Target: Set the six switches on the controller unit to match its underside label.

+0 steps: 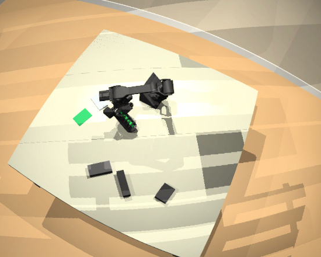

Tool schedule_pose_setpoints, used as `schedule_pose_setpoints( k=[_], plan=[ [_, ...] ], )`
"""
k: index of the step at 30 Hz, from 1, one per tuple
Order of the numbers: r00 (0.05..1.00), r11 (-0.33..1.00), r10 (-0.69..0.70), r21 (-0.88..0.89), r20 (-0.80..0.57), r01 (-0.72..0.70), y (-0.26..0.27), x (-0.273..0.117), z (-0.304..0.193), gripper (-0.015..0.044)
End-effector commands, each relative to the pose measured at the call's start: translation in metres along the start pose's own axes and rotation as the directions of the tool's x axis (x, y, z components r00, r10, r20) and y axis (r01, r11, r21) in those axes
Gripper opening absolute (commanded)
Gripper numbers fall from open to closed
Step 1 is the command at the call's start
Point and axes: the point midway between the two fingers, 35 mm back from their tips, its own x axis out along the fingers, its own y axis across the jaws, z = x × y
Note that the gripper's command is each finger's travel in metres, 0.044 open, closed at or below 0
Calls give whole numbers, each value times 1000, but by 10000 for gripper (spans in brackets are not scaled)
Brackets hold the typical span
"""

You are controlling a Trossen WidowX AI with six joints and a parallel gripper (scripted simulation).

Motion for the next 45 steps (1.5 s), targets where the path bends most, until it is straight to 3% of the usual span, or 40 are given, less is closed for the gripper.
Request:
schedule_pose_setpoints(
  k=[1,45],
  plan=[
    [1000,1000,-2,0,-6,2,1,1,-5,335],
    [1000,1000,-2,0,-6,2,1,29,-16,335]
  ],
)
